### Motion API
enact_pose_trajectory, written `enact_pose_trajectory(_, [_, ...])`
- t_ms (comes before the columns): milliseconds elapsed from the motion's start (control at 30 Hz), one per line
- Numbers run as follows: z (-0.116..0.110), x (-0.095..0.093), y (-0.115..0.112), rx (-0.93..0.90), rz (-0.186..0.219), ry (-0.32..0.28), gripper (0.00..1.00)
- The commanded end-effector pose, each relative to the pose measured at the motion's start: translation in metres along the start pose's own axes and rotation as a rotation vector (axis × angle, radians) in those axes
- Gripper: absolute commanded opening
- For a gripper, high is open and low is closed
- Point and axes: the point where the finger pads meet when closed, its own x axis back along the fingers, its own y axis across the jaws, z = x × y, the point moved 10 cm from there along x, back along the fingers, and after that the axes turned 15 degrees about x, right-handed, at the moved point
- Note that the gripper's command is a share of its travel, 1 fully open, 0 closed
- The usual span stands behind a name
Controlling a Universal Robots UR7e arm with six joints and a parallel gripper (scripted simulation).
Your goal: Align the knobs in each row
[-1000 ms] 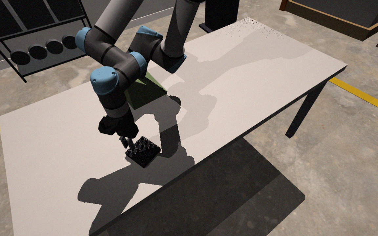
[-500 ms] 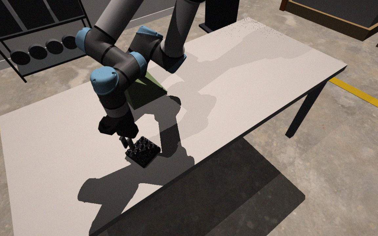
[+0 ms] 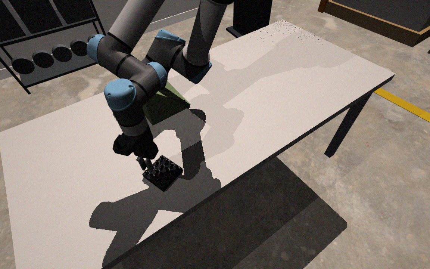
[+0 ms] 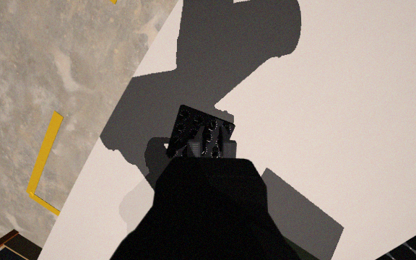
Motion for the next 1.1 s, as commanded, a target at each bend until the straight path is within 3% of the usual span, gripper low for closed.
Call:
enact_pose_trajectory(0, [-0.001, -0.008, -0.001, -0.002, 0.001, -0.002, 0.46])
enact_pose_trajectory(400, [0.000, -0.025, -0.001, -0.002, 0.001, -0.002, 0.46])
enact_pose_trajectory(1067, [0.001, -0.035, -0.001, -0.001, 0.000, 0.000, 0.46])
